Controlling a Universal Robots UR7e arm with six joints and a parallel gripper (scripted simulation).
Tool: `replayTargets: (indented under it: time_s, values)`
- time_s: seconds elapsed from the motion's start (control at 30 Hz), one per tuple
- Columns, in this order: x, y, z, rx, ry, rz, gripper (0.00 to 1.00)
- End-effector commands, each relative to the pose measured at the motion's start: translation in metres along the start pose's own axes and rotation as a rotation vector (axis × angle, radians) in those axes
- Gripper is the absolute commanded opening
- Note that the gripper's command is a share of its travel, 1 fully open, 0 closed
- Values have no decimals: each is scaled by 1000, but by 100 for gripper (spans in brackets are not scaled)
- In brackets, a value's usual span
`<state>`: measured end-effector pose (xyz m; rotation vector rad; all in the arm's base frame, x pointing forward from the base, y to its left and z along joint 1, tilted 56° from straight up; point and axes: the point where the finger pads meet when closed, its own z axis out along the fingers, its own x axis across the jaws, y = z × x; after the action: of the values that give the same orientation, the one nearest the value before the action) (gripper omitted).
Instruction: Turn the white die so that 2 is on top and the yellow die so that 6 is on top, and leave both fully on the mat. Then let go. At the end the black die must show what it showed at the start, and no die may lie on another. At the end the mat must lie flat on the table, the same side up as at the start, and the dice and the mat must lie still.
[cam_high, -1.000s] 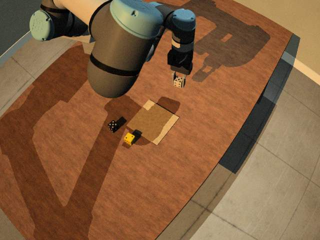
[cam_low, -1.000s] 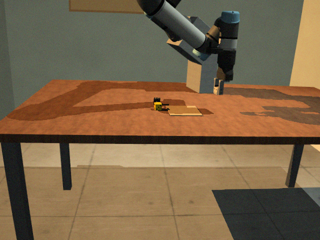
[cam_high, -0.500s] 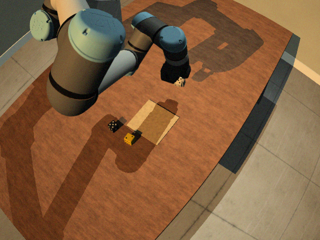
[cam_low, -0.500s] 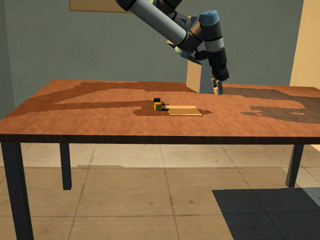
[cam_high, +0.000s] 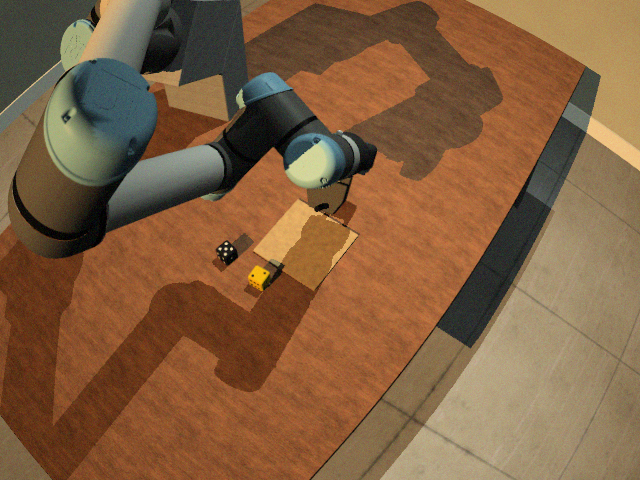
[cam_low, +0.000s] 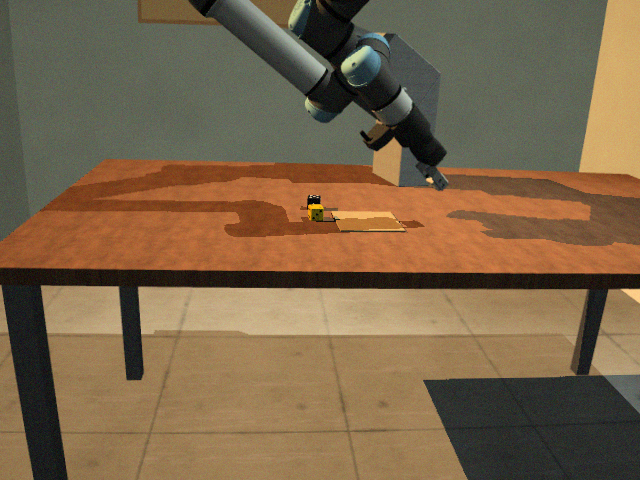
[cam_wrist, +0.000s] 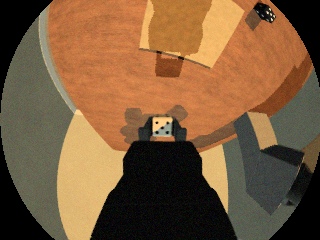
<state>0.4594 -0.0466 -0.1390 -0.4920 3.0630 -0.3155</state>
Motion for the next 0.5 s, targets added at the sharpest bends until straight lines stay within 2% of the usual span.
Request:
replayTargets:
  time_s: [0.0,0.03,0.13,0.23,0.33,0.47]
  values:
    - [0,0,-2,-131,-4,2,57]
    - [0,0,-2,-131,-4,2,57]
    - [-1,0,-2,-211,-4,2,57]
    - [-1,-1,-2,-264,-4,3,57]
    - [-1,-1,-3,-293,-5,3,57]
    - [-1,-1,-3,-304,-6,4,57]
